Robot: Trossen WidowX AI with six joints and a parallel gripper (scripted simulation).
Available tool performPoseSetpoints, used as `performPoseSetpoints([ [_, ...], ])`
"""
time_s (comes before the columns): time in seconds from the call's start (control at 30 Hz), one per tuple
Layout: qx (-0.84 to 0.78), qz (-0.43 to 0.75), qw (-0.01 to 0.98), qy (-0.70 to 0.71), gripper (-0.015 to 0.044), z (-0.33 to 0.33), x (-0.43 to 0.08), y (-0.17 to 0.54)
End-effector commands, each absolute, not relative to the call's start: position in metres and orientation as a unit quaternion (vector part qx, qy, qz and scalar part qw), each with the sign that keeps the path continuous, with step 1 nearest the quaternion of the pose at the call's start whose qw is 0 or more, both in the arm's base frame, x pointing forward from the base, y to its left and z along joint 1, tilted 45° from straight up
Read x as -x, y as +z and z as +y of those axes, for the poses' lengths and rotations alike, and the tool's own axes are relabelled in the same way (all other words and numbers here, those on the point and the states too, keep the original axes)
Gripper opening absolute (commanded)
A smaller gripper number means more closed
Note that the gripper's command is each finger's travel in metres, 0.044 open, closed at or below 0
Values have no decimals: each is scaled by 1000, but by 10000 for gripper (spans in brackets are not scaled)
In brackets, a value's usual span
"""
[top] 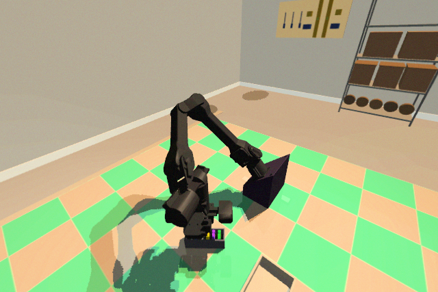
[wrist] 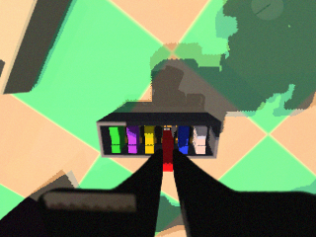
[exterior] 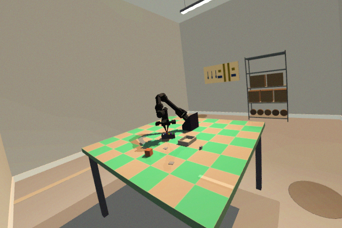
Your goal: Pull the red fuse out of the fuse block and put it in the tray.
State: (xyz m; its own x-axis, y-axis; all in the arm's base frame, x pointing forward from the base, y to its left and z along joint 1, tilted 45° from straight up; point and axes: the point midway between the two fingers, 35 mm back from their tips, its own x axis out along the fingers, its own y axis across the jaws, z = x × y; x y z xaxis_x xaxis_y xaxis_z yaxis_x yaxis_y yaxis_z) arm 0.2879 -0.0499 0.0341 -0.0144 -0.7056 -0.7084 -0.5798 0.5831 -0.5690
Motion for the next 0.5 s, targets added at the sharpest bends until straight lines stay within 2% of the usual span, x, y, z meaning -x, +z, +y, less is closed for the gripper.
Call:
performPoseSetpoints([
  [0.0,452,709,539,-59,0,-47,-289,36],
  [0.47,452,709,538,-59,0,-43,-288,41],
])
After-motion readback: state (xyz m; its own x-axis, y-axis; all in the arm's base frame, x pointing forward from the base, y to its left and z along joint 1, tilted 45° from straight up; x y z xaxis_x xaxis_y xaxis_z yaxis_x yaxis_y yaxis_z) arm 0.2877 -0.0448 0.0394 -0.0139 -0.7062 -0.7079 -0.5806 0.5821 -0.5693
